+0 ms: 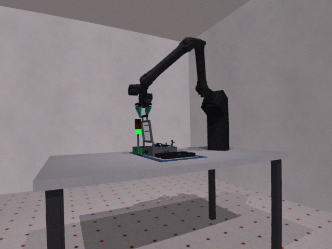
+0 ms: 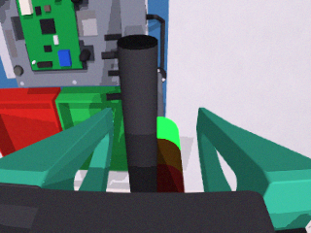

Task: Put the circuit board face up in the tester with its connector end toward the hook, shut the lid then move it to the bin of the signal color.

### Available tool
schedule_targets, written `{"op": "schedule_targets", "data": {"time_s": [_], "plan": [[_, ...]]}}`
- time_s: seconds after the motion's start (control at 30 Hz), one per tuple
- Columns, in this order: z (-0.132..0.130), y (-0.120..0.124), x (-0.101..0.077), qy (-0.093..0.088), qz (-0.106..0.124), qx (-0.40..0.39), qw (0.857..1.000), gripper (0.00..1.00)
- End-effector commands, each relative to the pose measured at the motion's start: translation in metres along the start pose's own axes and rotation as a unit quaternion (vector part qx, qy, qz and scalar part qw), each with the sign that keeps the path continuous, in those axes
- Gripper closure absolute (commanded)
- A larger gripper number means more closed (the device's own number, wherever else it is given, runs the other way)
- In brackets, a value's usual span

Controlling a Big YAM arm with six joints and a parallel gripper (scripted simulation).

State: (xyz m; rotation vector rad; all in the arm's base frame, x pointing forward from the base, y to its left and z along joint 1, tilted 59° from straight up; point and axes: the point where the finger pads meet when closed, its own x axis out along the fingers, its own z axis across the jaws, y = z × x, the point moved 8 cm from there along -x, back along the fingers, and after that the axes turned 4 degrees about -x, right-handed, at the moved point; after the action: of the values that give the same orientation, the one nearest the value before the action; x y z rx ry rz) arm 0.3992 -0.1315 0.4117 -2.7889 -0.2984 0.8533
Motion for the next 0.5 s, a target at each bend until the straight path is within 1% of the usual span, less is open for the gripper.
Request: {"op": "schedule_targets", "data": {"time_s": [0.0,0.2,0.27,0.33,0.4,0.47], "plan": [[-0.023,-0.012,-0.01,0.024,-0.003,-0.018,1.0,0.52],[-0.023,-0.012,-0.011,0.024,-0.003,-0.019,1.0,0.52],[-0.023,-0.016,-0.02,0.024,-0.003,-0.022,0.999,0.52],[-0.023,-0.016,-0.02,0.024,-0.003,-0.022,0.999,0.52],[-0.023,-0.008,-0.03,0.028,0.008,-0.02,0.999,0.52],[-0.022,-0.008,-0.036,0.028,0.008,-0.021,0.999,0.52]]}}
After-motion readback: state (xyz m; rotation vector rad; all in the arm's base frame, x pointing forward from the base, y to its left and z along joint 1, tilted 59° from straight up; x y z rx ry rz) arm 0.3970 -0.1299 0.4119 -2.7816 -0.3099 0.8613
